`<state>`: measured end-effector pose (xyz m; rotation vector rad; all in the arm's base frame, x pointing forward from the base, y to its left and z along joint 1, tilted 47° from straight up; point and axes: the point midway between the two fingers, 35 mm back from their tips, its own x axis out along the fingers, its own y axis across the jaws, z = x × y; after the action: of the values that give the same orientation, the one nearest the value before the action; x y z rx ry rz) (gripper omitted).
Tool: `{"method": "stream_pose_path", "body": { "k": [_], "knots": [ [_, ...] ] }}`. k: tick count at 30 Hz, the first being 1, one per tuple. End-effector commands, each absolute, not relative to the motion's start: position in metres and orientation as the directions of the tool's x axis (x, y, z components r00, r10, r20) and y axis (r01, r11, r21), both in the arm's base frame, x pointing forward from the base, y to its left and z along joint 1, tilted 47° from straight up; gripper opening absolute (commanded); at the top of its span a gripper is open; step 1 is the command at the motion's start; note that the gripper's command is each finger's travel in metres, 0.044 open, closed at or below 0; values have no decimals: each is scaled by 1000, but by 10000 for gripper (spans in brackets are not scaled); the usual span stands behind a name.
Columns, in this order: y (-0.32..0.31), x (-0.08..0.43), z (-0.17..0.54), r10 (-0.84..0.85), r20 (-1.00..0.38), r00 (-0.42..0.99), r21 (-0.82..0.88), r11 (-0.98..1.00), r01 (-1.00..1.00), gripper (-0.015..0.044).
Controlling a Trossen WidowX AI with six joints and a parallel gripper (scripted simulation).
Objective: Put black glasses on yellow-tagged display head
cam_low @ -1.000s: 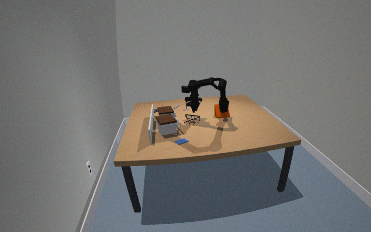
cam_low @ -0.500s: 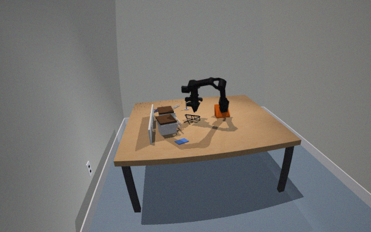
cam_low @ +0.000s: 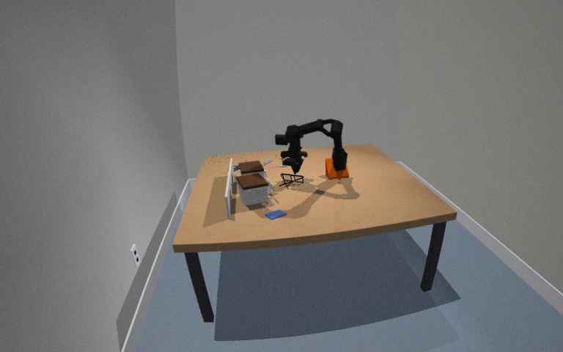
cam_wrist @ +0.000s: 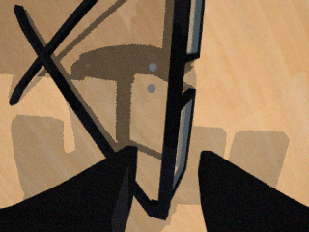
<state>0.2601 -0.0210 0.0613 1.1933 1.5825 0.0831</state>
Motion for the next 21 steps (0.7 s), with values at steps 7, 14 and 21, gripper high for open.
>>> {"method": "stream_pose_path", "body": {
  "k": [7,14,21],
  "knots": [
    [-10,261,50,714,-691,108,600,483,638,120],
    [-2,261,41,715,-690,108,600,483,638,120],
    [5,261,34,717,-689,108,601,482,637,120]
  ]
}}
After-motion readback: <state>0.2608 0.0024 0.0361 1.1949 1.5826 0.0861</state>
